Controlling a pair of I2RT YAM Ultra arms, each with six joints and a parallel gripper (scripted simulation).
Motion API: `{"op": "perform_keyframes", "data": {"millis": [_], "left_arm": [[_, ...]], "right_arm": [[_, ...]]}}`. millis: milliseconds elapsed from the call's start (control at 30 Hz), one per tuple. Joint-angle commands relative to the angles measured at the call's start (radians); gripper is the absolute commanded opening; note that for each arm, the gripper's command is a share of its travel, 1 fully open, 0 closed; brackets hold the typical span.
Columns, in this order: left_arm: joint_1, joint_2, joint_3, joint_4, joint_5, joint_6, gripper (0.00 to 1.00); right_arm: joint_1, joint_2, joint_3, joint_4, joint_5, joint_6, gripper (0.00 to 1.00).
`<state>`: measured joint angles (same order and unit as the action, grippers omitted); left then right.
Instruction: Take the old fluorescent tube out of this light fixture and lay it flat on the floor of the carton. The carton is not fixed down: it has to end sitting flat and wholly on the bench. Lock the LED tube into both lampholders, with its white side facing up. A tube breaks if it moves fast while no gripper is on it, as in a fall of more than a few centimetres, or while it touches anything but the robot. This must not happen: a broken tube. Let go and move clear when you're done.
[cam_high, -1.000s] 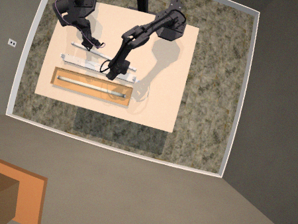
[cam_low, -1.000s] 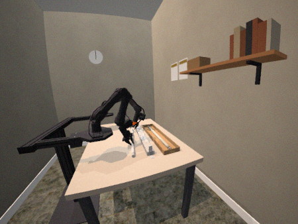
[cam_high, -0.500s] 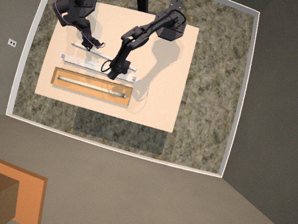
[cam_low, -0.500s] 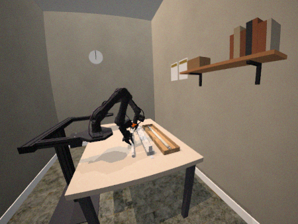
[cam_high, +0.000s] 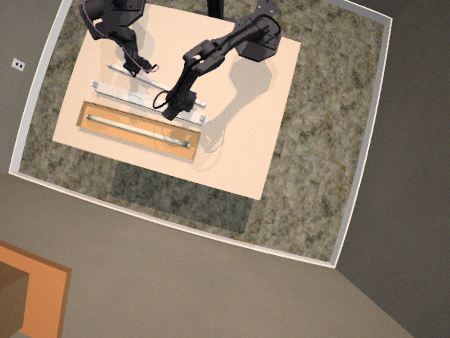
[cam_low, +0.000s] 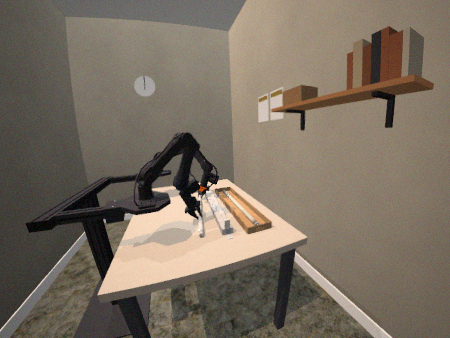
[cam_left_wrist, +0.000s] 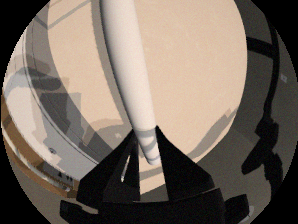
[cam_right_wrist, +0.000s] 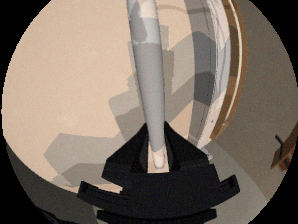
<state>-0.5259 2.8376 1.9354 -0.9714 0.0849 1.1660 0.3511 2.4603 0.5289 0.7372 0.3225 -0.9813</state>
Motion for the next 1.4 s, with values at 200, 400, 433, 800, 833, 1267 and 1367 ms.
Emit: {"op": "perform_keyframes", "data": {"millis": [200, 400, 433, 800, 833, 1267, 1367], "left_arm": [[-0.004, -0.024, 0.027, -0.010, 0.016, 0.003, 0.11], [-0.004, -0.024, 0.027, -0.010, 0.016, 0.003, 0.11], [-0.004, -0.024, 0.027, -0.010, 0.016, 0.003, 0.11], [-0.004, -0.024, 0.027, -0.010, 0.016, 0.003, 0.11], [-0.004, -0.024, 0.027, -0.010, 0.016, 0.003, 0.11], [-0.004, -0.024, 0.027, -0.010, 0.016, 0.003, 0.11], [-0.004, -0.024, 0.027, -0.010, 0.016, 0.003, 0.11]], "right_arm": [[0.000, -0.028, -0.019, 0.018, 0.015, 0.000, 0.11], [0.000, -0.028, -0.019, 0.018, 0.015, 0.000, 0.49], [0.000, -0.028, -0.019, 0.018, 0.015, 0.000, 0.49], [0.000, -0.029, -0.019, 0.018, 0.012, 0.000, 0.49], [0.000, -0.029, -0.019, 0.018, 0.012, 0.000, 0.49], [0.068, -0.208, -0.111, -0.138, 0.039, 0.075, 0.49], [0.086, -0.265, -0.134, -0.179, 0.045, 0.093, 0.49]]}}
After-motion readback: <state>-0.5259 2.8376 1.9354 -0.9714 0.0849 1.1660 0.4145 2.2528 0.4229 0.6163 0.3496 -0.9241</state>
